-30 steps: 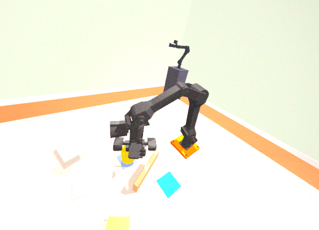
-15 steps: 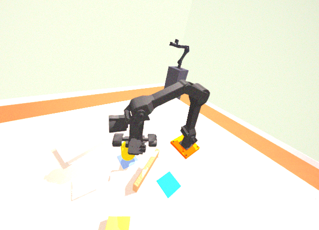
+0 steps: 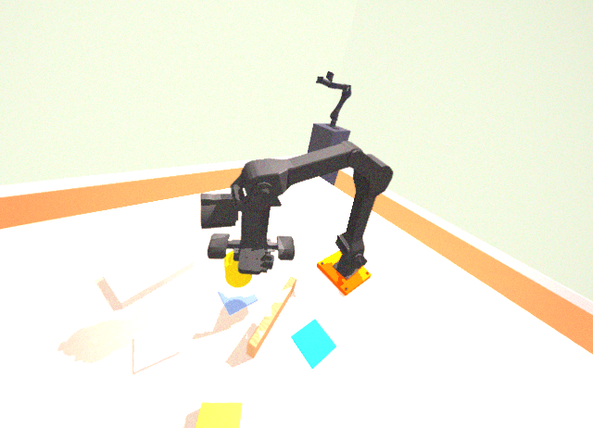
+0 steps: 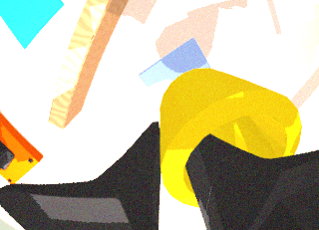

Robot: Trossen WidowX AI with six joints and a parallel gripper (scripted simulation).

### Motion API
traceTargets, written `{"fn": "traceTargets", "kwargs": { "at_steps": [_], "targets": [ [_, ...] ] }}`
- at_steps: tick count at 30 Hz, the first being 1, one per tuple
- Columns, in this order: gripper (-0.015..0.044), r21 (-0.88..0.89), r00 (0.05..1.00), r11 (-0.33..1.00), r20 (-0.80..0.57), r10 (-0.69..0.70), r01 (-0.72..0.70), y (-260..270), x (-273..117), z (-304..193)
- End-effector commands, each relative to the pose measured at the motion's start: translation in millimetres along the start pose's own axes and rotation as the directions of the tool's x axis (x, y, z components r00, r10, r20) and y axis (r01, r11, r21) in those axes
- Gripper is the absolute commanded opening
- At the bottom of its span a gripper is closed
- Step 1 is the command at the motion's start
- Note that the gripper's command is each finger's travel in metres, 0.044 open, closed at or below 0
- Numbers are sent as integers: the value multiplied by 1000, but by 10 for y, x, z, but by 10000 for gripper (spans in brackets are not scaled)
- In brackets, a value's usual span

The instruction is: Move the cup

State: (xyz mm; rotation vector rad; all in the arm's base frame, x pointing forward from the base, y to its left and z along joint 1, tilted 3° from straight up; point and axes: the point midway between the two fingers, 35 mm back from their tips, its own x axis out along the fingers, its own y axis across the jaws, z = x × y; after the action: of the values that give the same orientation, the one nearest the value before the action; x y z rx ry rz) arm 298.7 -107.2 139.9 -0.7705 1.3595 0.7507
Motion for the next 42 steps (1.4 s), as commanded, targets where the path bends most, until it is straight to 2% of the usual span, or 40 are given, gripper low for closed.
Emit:
{"fn": "traceTargets", "kwargs": {
  "at_steps": [1,20,42],
  "targets": [
    [0,-6,1000,1000,7,-4,4,1,-82,-3],
    [0,0,1000,1000,1,-2,2,21,-36,9],
    [0,-5,1000,1000,10,0,0,469,-61,327]
  ]
}}
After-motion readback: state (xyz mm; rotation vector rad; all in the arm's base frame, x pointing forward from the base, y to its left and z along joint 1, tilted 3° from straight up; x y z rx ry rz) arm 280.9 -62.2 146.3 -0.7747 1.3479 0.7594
